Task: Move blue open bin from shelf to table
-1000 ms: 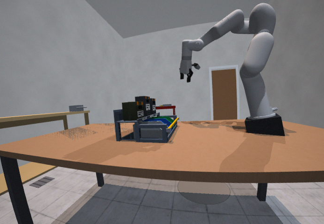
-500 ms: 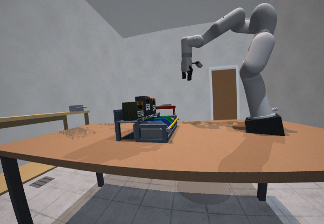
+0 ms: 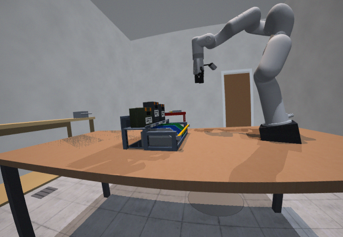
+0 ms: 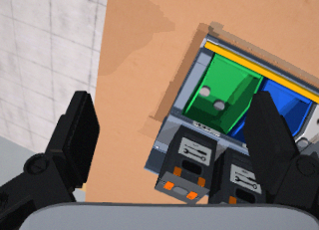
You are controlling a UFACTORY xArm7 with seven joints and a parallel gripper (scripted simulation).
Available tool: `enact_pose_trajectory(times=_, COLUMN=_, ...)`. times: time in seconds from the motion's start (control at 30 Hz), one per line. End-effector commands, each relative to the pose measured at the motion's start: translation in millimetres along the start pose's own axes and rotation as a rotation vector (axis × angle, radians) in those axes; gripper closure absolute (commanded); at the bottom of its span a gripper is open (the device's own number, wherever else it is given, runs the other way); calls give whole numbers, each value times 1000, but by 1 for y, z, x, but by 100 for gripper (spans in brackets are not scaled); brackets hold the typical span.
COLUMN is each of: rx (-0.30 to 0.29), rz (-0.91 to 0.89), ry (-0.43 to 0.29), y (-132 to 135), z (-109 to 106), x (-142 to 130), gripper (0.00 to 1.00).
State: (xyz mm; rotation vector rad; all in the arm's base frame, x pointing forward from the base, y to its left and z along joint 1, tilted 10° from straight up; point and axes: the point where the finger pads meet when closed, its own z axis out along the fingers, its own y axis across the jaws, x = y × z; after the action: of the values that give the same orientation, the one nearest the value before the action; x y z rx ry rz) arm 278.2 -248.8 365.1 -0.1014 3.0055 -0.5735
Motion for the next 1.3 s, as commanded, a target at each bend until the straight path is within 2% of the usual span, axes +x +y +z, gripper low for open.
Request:
enact_pose_trajectory(times=0.0, rx=-106, rz=126, ry=-12, y=30, z=-10, x=-1, gripper=0)
enact_pose_trajectory(times=0.33, rx=-106, rz=126, ry=-12, y=30, z=-10, x=-1, gripper=0)
enact_pose_trajectory(times=0.5, rx=-252, rz=292, ry=-25, y=78, z=-21, x=-3, gripper=0)
enact_pose_trajectory(times=0.9, rx=-252, rz=292, ry=-25, y=78, z=-21, x=-3, gripper=0)
enact_pose_trajectory(times=1.07, rx=-252, rz=292, ry=-25, y=125, z=-33, x=-4, gripper=0)
enact_pose_trajectory(times=1.27, rx=-252, rz=292, ry=-25, y=125, z=-33, x=-4, gripper=0)
